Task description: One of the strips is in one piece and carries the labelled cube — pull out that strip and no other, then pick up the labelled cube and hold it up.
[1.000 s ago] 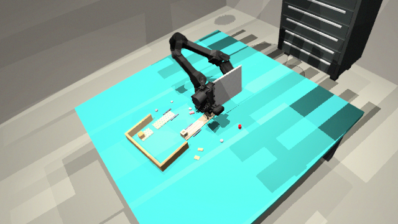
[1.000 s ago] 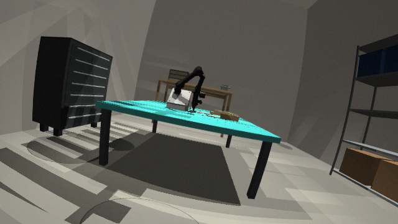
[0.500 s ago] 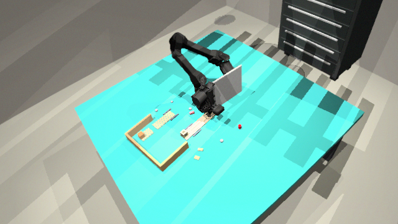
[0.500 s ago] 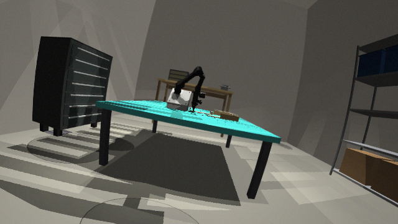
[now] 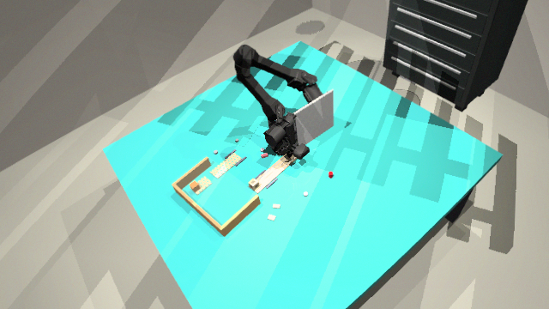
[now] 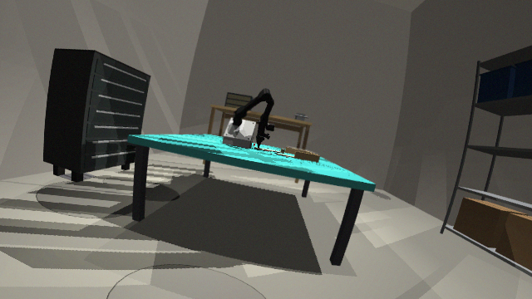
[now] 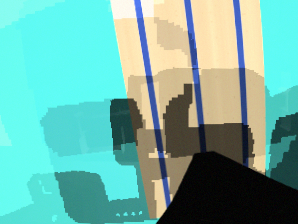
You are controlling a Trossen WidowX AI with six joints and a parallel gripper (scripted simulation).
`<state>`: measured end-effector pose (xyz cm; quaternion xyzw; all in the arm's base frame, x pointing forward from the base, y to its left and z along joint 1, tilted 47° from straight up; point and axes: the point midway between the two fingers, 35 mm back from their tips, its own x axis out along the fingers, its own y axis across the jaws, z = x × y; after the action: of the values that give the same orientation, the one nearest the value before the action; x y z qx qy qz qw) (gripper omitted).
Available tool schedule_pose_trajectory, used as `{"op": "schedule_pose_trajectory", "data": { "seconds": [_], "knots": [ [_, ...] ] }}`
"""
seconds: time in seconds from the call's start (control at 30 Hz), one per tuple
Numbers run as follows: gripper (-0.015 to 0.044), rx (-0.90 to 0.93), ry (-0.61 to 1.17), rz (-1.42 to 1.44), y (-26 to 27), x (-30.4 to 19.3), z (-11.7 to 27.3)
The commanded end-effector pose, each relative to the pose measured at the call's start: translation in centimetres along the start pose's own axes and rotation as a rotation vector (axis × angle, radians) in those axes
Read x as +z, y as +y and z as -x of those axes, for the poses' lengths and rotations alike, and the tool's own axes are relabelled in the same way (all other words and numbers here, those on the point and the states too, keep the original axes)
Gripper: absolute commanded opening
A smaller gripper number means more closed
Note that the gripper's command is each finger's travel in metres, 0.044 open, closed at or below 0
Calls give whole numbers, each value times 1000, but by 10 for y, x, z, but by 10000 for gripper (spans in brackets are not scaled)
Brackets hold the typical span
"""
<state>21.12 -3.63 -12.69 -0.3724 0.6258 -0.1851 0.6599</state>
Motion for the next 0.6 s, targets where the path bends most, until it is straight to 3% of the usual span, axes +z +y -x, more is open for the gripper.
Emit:
{"op": "schedule_pose_trajectory", "data": {
  "seconds": [0.0,0.17,0.37,0.57],
  "knots": [
    [0,2,28,9,-1,-11,-2],
    [0,2,28,9,-1,-11,-2],
    [0,5,25,7,1,3,40],
    [0,4,26,8,1,0,42]
  ]
}}
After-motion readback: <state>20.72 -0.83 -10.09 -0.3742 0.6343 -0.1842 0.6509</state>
